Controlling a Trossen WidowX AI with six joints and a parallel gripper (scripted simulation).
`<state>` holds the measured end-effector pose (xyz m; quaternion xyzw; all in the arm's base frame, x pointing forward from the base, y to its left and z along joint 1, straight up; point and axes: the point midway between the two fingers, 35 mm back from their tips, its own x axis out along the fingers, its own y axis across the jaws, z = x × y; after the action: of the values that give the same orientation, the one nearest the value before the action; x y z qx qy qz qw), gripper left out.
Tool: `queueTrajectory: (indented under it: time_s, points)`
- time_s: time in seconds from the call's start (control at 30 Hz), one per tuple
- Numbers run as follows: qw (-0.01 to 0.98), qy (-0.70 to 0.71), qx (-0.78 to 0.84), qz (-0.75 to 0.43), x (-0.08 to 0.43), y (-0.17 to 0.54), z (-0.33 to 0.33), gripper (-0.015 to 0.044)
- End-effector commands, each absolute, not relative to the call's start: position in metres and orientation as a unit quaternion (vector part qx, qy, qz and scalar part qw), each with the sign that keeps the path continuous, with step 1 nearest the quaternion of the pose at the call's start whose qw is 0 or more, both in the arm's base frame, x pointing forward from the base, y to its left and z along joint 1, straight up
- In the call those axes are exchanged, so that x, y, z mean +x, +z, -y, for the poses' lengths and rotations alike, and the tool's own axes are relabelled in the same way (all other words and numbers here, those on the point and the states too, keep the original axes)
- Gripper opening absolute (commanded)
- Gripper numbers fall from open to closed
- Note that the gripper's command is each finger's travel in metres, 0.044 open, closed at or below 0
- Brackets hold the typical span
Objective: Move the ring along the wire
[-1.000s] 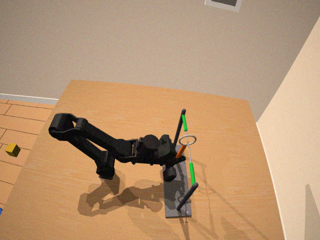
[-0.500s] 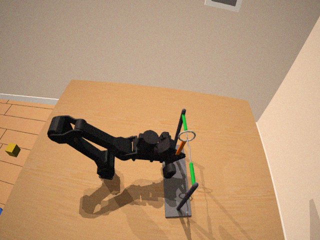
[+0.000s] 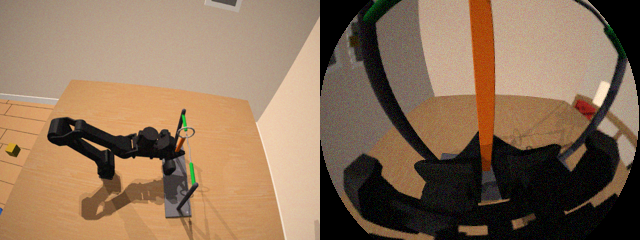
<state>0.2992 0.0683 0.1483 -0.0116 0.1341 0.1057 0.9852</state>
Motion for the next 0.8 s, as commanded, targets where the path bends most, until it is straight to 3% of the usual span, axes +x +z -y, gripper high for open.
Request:
queueTrajectory:
  time_s: [0.0, 0.77]
  points:
    - [0.986, 0.105, -0.01, -0.132, 0.299, 0.149, -0.072, -0.015]
    - [0.985, 0.111, -0.008, -0.132, 0.297, 0.149, -0.094, -0.015]
